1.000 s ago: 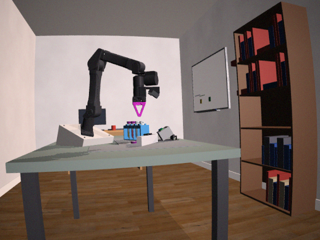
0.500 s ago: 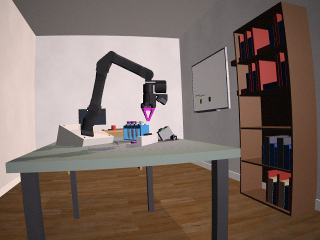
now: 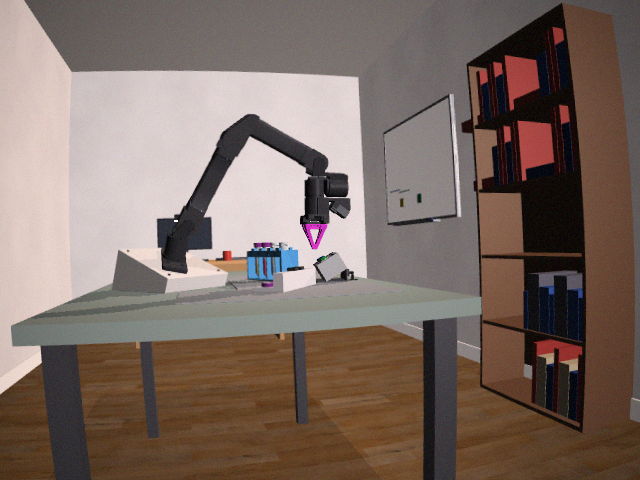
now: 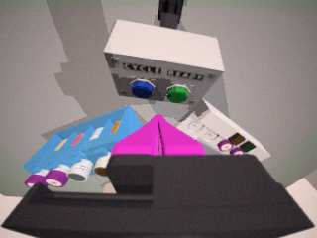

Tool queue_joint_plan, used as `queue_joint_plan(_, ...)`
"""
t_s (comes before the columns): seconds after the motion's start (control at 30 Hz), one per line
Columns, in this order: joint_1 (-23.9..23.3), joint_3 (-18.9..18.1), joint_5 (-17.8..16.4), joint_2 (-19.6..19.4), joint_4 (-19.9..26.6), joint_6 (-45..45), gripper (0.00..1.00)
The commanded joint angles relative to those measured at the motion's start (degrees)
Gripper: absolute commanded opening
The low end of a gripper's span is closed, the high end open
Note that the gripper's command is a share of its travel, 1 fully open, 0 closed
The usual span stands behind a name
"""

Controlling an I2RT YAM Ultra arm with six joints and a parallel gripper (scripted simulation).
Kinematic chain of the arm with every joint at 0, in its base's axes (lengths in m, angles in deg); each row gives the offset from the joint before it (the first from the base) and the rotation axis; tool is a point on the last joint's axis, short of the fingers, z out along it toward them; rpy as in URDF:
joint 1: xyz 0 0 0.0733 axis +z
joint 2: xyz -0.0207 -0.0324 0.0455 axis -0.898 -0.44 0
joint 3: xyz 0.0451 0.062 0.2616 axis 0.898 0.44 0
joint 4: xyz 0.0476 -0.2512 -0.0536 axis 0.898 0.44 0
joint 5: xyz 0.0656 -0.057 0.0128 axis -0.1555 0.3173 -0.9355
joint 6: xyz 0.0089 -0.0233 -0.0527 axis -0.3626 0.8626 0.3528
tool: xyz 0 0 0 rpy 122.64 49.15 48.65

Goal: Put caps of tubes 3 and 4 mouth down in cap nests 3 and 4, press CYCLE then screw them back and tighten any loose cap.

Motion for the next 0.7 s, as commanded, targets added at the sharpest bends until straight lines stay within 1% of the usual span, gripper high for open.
queue_joint_plan(0.0,2.77,-4.79,1.16,-2.56,0.73,-4.99,0.00)
queue_joint_plan(0.03,3.31,-5.85,1.28,-3.54,0.96,-5.53,0.00)
queue_joint_plan(0.67,3.34,-6.10,1.29,-3.55,1.20,-5.57,0.00)
